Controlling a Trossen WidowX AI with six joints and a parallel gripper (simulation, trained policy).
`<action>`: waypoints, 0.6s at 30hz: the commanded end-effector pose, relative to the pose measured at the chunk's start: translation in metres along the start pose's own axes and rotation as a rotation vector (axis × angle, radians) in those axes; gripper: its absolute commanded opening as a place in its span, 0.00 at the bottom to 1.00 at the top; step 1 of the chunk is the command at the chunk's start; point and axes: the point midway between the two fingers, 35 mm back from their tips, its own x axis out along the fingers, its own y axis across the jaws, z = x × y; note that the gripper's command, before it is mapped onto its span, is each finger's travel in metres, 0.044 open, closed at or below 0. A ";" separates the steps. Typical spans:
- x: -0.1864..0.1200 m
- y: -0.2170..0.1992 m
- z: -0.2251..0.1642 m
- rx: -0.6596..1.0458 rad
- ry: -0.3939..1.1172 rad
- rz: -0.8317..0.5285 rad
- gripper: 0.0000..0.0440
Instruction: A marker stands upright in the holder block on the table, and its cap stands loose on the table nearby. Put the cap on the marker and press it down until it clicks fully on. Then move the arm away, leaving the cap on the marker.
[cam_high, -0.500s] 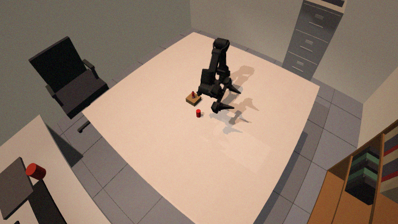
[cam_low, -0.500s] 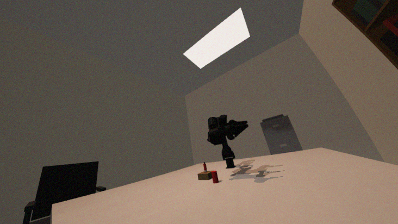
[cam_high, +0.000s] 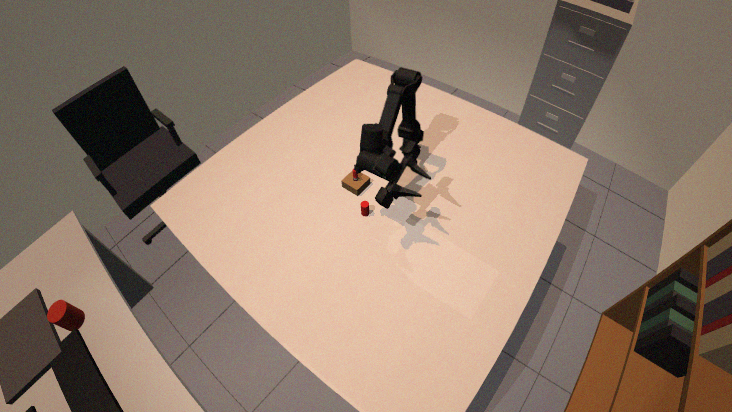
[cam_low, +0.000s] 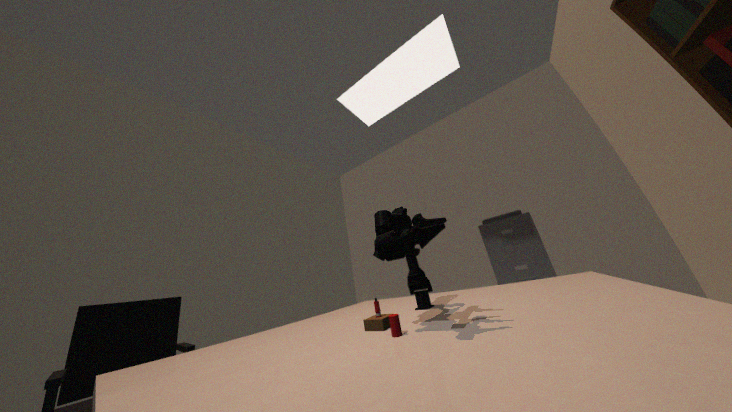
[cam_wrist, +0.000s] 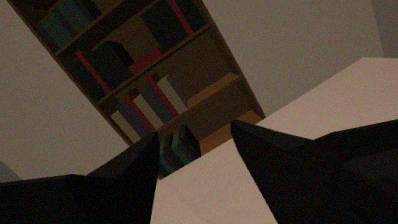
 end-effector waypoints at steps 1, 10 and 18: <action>-0.005 -0.005 0.014 0.003 -0.016 -0.032 0.57; -0.016 -0.014 0.042 0.050 -0.046 -0.105 0.65; -0.026 -0.020 0.064 0.099 -0.069 -0.171 0.69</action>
